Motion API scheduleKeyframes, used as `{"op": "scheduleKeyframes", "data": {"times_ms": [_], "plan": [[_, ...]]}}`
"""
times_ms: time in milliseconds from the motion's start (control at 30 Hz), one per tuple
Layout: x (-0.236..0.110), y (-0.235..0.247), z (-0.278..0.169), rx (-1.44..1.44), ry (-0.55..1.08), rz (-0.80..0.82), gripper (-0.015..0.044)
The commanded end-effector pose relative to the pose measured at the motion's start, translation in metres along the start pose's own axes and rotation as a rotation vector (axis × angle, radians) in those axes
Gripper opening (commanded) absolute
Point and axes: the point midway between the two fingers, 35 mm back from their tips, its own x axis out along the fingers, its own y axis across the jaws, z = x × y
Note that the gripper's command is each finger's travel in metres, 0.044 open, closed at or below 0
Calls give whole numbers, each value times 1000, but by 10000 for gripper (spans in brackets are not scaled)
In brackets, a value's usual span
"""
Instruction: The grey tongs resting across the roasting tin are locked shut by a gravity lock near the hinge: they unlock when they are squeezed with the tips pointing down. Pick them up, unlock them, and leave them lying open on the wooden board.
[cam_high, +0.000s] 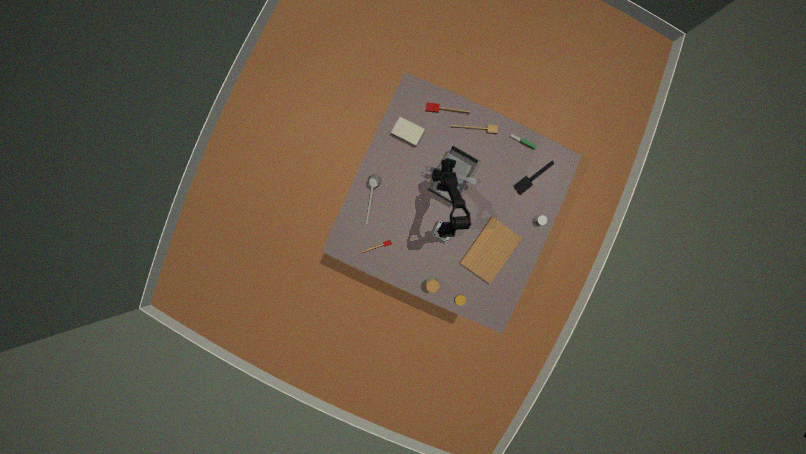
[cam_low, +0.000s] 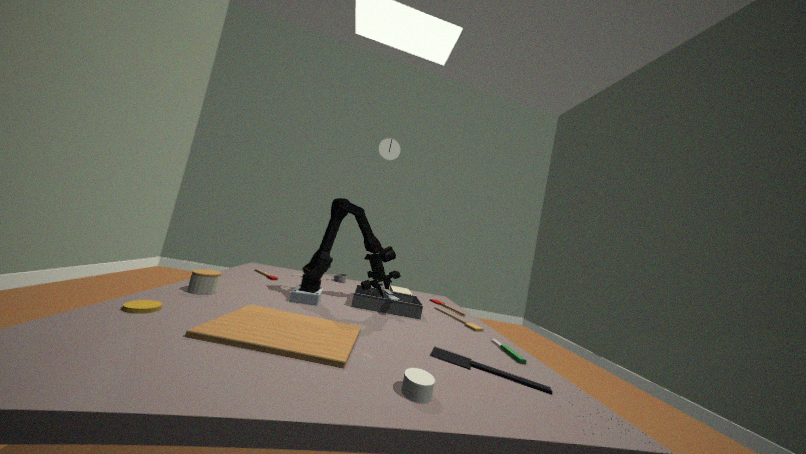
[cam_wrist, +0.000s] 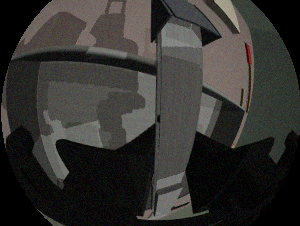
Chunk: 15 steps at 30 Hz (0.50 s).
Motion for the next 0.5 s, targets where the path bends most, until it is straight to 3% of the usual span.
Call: {"op": "scheduleKeyframes", "data": {"times_ms": [0,100,467], "plan": [[-35,-29,2,6,-14,-38,-150],[-60,-39,1,4,-15,-36,-150],[-60,-39,1,4,-15,-28,-150]]}}
